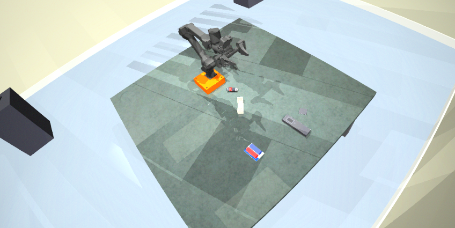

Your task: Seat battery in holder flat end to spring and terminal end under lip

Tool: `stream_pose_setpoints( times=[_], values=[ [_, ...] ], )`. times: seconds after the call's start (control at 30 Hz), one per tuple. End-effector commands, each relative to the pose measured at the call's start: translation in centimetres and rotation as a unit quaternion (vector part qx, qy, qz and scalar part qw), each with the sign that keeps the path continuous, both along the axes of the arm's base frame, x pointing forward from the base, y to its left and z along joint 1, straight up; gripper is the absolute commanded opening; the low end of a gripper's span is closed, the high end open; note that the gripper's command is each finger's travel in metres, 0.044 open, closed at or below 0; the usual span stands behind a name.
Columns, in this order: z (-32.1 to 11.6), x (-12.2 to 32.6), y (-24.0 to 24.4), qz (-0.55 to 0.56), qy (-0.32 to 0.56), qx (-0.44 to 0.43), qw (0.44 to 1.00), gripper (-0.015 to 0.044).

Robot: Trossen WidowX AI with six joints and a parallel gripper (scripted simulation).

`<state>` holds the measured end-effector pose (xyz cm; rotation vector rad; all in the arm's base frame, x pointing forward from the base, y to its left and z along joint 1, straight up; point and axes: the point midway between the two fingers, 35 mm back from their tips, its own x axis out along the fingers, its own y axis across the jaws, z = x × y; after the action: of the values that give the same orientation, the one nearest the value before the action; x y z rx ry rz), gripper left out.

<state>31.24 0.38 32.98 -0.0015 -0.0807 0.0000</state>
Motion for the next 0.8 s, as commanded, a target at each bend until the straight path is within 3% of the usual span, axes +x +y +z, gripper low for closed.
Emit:
stream_pose_setpoints(
  times=[0.0, 0.17, 0.3, 0.53, 0.77],
  values=[
    [-0.2, 0.1, 0.0, 0.001, 0.005, 0.008, 1.0, 0.0374],
    [-6.7, 1.2, 0.7, -0.002, 0.139, 0.218, 0.966, 0.0242],
    [-12.5, 0.8, 1.3, -0.057, 0.249, 0.395, 0.882, 0.024],
    [-21.3, -2.9, 2.1, -0.25, 0.36, 0.625, 0.646, 0.024],
    [-26.3, -8.0, 2.2, -0.461, 0.343, 0.707, 0.413, 0.024]
  ],
)
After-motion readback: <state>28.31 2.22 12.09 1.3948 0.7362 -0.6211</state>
